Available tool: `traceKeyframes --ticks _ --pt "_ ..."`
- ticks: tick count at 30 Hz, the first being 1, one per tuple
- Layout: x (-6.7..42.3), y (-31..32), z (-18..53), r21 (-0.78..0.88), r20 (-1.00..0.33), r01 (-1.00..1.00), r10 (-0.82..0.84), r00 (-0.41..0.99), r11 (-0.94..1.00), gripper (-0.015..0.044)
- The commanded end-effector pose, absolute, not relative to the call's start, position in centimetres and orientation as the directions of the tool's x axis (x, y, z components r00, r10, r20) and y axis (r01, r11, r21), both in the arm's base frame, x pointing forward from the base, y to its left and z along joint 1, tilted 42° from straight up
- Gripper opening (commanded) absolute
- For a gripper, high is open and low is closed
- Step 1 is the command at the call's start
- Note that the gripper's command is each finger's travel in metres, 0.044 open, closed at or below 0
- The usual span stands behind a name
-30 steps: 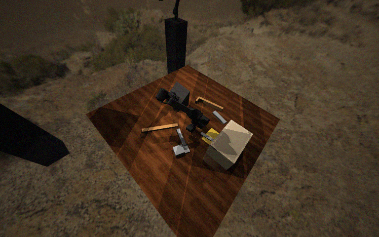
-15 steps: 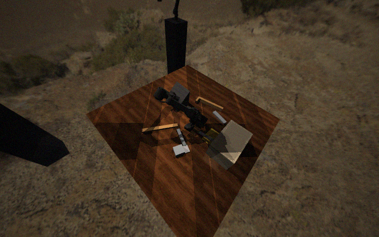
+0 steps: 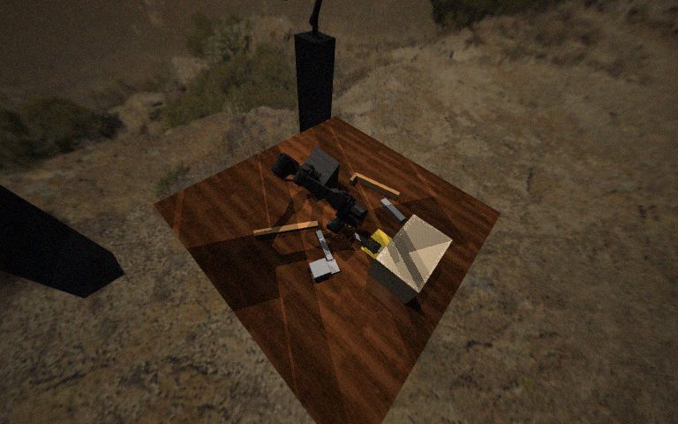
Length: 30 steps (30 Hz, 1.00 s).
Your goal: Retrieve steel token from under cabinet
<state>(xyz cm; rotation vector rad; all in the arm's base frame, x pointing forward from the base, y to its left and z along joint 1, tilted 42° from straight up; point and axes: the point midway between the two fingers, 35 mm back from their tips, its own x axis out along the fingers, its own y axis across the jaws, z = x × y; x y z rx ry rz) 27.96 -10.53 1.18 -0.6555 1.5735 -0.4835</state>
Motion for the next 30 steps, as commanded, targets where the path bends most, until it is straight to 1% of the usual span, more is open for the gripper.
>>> traceKeyframes --ticks 1,30 --pt "27.1 -10.6 1.2 -0.653 -0.747 -0.134 -0.663 -0.041 0.745 0.0000" --pt "23.6 -11.0 1.7 -0.653 -0.747 -0.135 -0.663 -0.043 0.745 0.0000"
